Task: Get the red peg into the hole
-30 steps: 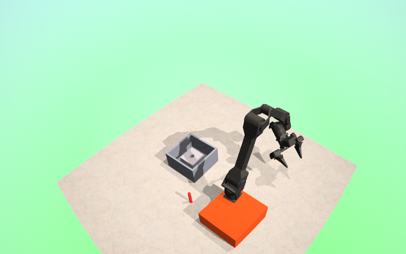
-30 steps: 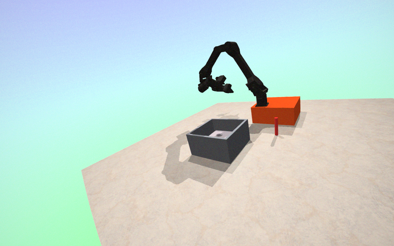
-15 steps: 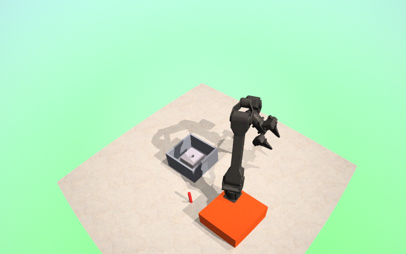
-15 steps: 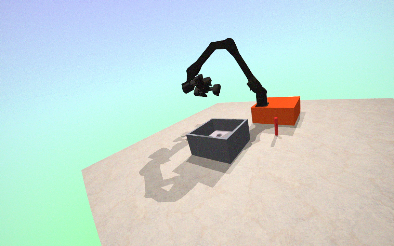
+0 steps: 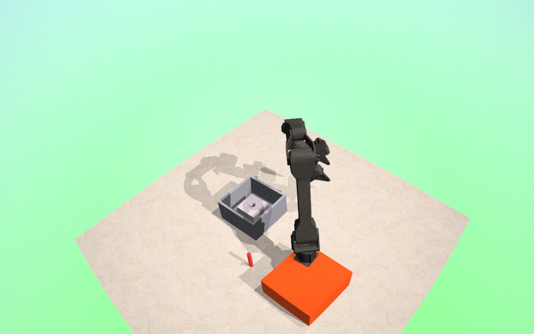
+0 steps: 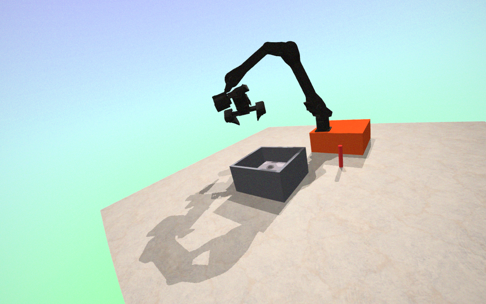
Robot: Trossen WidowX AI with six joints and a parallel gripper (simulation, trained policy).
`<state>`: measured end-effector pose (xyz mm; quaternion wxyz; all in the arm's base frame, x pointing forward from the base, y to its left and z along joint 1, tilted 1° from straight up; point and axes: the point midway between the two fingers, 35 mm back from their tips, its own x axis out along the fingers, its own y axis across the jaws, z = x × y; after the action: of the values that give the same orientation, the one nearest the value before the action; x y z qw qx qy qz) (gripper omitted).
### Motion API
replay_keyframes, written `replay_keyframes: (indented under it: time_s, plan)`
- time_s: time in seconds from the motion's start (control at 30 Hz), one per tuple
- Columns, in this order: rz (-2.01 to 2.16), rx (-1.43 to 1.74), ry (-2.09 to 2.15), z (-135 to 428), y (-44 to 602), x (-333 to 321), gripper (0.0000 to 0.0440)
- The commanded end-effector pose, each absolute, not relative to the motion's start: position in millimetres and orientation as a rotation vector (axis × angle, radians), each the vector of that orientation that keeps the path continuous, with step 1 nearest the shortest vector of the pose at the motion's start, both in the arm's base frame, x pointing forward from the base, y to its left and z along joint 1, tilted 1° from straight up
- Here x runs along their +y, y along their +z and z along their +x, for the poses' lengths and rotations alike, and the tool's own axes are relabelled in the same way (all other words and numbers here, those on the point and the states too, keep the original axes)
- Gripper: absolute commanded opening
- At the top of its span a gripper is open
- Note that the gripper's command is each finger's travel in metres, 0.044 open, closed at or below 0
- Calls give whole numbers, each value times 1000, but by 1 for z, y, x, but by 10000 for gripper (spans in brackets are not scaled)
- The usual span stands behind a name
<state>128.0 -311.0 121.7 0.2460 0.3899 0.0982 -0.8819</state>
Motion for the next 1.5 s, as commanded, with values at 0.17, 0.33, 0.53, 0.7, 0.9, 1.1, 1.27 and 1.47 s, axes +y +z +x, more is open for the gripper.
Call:
replay_keyframes:
  time_s: [0.17,0.33,0.53,0.7,0.9,1.1,1.27,1.47]
  plan:
    - [1011,462,-2147,191,133,-274,440]
    - [966,578,-1992,224,138,-244,440]
    - [902,717,-1809,255,142,-202,440]
    - [842,832,-1658,275,144,-163,440]
    - [762,969,-1481,289,143,-110,440]
    - [676,1106,-1313,289,140,-52,440]
    - [609,1214,-1203,277,134,-8,440]
    - [534,1328,-1110,255,126,35,440]
